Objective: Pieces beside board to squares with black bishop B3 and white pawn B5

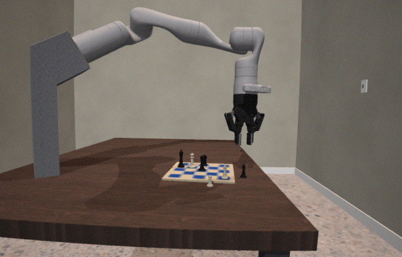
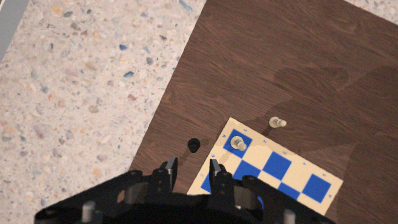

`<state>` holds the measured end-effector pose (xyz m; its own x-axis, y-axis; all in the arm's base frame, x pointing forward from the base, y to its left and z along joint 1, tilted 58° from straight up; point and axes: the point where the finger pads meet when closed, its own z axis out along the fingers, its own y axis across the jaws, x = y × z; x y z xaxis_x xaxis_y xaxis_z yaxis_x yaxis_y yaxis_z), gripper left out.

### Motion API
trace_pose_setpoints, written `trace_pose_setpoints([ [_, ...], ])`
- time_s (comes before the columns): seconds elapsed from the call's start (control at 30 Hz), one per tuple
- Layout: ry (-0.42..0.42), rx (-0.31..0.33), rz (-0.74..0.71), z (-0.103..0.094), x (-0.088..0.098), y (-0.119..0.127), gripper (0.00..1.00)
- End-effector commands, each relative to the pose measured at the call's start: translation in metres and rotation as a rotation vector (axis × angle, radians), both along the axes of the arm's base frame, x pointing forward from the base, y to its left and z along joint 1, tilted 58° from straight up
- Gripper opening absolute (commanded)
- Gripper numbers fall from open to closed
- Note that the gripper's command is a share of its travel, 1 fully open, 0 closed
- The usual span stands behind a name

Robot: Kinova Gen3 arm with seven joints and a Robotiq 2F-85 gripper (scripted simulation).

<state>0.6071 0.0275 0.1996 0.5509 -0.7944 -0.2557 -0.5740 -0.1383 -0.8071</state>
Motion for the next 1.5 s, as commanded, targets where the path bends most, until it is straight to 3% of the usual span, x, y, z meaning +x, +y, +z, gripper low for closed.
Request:
trace_pose_setpoints([
  [0.0, -0.001, 0.000, -0.002, 0.001, 0.000, -0.001, 0.37],
  [0.83, -0.003, -0.001, -0.001, -0.002, 0.004, 0.002, 0.37],
  [1.47, -0.003, -0.001, -0.001, -0.015, 0.019, 0.016, 0.37],
])
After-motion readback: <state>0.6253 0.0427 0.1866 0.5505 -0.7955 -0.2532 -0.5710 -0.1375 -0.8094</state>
